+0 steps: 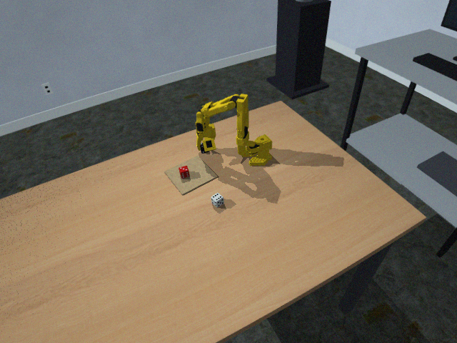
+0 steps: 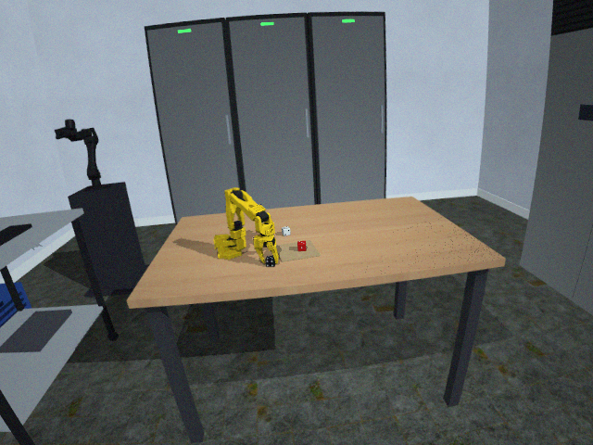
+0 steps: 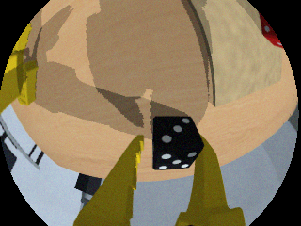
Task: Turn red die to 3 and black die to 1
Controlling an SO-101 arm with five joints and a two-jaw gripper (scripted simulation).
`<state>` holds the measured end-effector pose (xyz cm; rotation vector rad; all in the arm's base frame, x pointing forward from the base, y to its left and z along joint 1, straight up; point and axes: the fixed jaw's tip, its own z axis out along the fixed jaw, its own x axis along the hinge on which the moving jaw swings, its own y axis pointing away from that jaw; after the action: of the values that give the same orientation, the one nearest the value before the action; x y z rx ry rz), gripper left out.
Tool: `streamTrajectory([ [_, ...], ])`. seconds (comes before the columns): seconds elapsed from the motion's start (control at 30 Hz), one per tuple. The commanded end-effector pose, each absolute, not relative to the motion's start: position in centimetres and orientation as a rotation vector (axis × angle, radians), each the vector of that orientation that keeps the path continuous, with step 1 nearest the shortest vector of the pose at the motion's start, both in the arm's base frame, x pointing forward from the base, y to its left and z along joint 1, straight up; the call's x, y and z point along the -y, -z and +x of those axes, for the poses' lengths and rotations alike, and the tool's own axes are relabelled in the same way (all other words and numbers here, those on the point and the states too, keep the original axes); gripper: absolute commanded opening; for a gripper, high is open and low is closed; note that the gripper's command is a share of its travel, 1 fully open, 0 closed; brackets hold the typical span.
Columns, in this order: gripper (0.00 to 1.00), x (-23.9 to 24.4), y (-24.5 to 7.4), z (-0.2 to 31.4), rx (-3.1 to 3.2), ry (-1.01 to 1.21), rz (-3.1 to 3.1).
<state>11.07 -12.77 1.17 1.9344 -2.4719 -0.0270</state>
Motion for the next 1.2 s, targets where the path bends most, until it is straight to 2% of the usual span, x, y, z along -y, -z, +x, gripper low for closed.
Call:
streamTrajectory([
  [0.0, 0.21, 13.22, -1.68, 11.82, 2.476, -0.033, 1.936],
  [0.77, 0.16, 13.29, -1.67, 12.12, 2.476, -0.033, 1.936],
  [1.17, 0.00, 13.29, -1.67, 12.12, 2.476, -0.033, 1.936],
])
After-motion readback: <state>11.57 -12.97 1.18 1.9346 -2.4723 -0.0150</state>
